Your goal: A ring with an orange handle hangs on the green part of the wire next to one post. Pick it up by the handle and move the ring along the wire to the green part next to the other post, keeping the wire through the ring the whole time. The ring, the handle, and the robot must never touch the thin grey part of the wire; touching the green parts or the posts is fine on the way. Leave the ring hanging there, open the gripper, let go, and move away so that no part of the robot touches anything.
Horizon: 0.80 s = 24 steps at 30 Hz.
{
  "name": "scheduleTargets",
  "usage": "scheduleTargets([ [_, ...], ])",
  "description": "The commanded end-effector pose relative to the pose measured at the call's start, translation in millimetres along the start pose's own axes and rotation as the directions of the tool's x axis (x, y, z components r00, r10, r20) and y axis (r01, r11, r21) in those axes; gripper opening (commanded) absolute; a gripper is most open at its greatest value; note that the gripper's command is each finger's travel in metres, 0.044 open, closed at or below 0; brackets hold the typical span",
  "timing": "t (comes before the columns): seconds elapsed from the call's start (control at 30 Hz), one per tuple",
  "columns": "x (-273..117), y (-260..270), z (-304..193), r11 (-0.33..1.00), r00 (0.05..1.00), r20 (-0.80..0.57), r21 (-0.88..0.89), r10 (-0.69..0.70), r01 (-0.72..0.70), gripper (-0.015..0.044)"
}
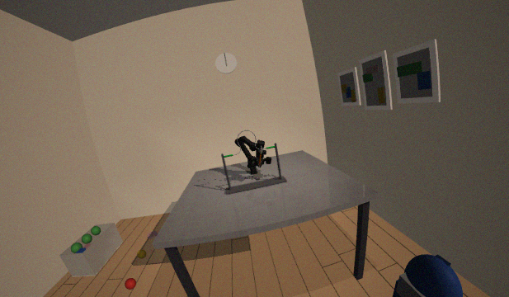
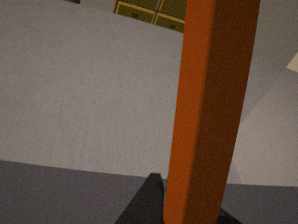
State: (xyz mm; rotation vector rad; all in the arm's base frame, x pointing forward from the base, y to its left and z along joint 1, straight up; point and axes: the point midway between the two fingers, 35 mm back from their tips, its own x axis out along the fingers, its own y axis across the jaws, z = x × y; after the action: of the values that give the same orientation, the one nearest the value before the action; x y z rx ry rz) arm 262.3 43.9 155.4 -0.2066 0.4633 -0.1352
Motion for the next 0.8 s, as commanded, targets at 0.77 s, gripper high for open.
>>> scheduleTargets([
  [0.77, -9.0, 47.0, 10.6, 0.982, 0.997, 0.002, 0.173, 0.076, -0.075, -0.0150],
])
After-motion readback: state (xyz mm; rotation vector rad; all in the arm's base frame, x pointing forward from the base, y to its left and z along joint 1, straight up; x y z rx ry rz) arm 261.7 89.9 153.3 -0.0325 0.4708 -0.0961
